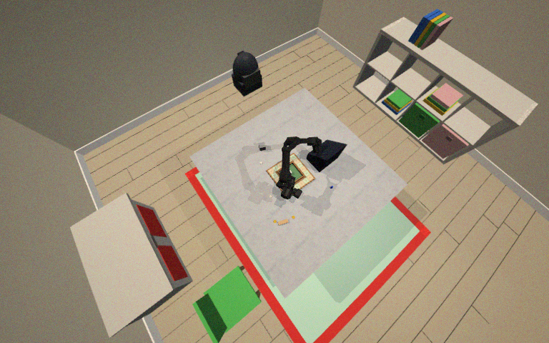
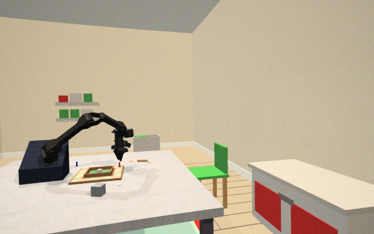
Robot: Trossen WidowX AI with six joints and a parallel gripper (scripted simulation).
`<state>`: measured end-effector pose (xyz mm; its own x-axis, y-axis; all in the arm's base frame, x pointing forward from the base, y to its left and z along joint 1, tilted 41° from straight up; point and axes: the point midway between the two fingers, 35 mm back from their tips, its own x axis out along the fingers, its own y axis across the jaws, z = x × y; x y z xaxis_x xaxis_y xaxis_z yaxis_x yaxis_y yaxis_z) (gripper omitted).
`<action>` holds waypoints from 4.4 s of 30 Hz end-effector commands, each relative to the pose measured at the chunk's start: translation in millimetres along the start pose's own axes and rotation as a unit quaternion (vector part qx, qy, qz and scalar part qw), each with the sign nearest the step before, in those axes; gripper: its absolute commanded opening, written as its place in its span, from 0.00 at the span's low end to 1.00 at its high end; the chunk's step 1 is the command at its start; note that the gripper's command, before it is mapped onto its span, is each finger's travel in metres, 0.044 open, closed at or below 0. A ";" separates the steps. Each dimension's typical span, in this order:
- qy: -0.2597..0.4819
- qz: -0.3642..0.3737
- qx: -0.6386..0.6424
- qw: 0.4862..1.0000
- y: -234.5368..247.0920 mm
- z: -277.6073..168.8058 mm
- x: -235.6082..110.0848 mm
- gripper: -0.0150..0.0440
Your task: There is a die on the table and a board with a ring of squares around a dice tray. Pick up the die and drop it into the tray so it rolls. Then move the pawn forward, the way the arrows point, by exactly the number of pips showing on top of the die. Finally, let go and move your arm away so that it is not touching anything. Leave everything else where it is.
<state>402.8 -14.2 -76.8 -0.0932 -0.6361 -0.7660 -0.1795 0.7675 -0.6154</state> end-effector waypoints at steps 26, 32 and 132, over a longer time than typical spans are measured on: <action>0.002 -0.003 -0.002 1.000 -1.0 -2.1 36.4 0.36; 0.002 -0.003 -0.002 1.000 -1.0 -2.1 36.4 0.29; 0.006 0.000 -0.007 1.000 73.4 -170.5 23.1 0.25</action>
<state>220.6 15.7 -106.3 -0.1083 -0.6341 -0.7657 -0.1886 0.7693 -0.6104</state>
